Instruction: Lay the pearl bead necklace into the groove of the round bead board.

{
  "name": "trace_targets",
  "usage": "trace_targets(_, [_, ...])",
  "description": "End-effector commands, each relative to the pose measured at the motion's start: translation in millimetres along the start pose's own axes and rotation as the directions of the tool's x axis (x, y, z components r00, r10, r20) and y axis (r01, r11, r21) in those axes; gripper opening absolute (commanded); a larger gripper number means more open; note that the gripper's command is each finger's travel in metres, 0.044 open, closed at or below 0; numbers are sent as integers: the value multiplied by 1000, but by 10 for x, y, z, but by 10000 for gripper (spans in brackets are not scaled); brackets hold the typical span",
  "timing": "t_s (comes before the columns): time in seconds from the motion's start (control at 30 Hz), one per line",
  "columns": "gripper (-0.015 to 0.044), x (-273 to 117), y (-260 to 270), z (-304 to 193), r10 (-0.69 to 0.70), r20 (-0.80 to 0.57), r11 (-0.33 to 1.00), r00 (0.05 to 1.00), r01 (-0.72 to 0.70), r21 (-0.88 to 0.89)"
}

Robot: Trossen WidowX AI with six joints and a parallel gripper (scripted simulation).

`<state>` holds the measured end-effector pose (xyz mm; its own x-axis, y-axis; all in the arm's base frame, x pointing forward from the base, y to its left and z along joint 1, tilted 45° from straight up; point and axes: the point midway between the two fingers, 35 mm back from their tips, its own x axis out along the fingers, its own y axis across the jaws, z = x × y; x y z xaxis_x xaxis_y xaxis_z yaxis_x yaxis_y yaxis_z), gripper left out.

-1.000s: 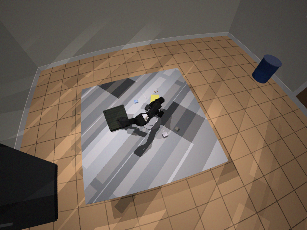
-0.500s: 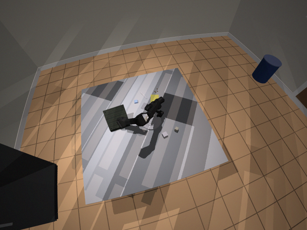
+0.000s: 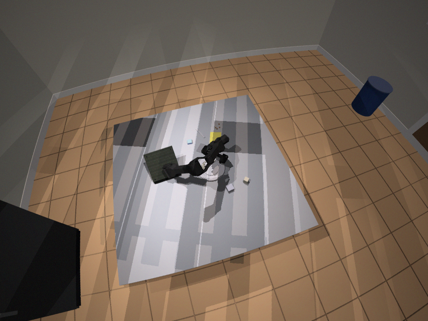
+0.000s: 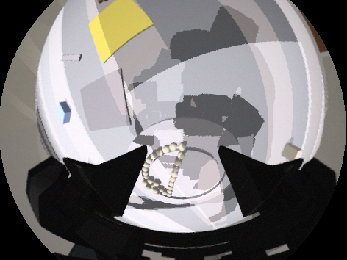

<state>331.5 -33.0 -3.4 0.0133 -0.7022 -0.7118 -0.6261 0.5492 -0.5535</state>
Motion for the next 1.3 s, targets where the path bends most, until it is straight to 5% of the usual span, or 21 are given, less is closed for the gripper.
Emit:
trace_targets(0.0, [440,-13,-10,-2,-4,1,1000,1000,4,6])
trace_targets(0.2, [440,-13,-10,-2,-4,1,1000,1000,4,6])
trace_targets(0.43, [256,-325,23,-99,-3,1,953,1000,3,-302])
trace_targets(0.6, [125,-336,25,-103,-3,1,950,1000,3,-312])
trace_targets(1.27, [120,-71,20,-96,-4,1,951,1000,4,-308])
